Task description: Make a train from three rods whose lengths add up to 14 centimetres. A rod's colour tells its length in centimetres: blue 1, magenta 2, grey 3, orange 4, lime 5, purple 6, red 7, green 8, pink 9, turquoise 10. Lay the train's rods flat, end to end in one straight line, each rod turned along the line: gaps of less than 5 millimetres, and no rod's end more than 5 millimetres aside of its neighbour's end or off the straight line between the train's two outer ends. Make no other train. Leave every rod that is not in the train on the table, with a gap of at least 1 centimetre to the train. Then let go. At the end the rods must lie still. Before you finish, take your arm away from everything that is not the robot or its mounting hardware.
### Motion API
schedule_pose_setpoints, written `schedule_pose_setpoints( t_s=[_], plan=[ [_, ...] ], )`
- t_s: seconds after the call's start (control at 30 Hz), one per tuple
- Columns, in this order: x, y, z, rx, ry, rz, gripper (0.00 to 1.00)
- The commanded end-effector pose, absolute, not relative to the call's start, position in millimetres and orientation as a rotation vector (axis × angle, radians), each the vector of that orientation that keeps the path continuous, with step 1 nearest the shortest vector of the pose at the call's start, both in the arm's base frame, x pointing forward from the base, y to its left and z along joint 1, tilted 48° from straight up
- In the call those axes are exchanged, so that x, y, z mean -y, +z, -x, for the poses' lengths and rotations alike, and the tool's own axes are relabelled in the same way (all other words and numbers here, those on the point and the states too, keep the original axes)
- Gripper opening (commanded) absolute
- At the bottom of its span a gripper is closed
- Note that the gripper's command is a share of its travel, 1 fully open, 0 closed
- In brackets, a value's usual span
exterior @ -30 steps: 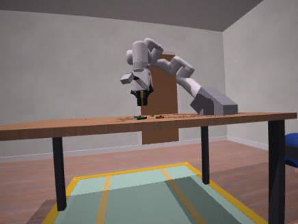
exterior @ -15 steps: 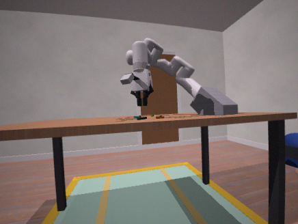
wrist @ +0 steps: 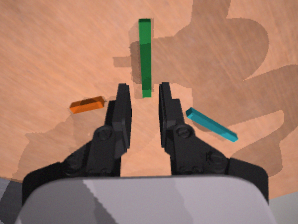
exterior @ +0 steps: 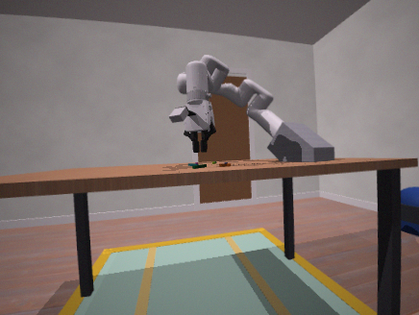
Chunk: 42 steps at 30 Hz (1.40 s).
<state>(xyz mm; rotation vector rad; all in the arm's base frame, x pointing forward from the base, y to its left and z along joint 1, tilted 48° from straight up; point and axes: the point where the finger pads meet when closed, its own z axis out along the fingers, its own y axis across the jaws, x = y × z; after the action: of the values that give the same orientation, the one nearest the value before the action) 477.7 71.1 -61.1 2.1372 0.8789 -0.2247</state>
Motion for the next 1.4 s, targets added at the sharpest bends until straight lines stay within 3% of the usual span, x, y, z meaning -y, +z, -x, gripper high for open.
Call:
schedule_pose_setpoints(
  t_s=[0.0, 1.37],
  plan=[
    [-68, -64, -480, -0.880, -0.220, -2.138, 0.24],
    [-44, -87, -486, -0.880, -0.220, -2.138, 0.24]
  ],
)
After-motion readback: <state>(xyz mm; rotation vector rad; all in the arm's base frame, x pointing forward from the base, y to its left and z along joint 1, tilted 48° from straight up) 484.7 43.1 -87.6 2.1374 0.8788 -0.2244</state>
